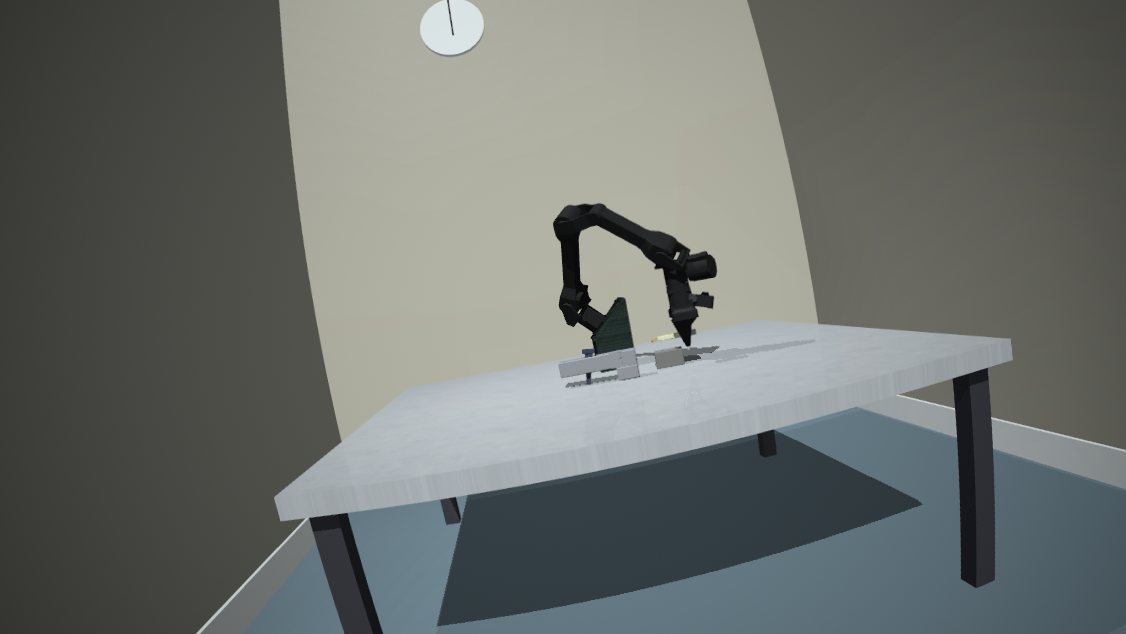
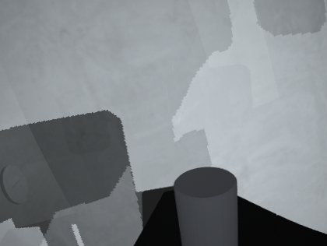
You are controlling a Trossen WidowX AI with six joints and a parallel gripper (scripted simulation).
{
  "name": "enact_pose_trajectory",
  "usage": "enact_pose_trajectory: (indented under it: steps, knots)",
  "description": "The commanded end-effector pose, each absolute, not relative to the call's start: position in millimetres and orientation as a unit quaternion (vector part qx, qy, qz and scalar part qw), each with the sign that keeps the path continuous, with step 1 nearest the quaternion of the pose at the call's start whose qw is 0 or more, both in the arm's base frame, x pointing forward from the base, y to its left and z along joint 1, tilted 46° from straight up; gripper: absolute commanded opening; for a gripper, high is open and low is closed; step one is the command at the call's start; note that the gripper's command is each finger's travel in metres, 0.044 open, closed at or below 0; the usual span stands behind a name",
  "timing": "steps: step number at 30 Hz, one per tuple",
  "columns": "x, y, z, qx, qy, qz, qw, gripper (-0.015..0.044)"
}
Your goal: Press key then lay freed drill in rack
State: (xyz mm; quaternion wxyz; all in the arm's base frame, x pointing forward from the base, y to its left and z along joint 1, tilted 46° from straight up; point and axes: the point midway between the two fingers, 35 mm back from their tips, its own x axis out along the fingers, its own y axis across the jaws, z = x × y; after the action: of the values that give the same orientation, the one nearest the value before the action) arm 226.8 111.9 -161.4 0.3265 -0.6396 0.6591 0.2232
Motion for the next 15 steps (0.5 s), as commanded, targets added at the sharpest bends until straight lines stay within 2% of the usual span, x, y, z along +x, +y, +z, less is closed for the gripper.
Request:
enact_pose_trajectory:
  steps: [1,15]
  knots:
    - [225.8,104.3,-165.4,-0.641,0.660,0.223,0.322,0.0000]
    - [226.5,96.1,-174.8,-0.642,0.660,0.223,0.322,0.0000]
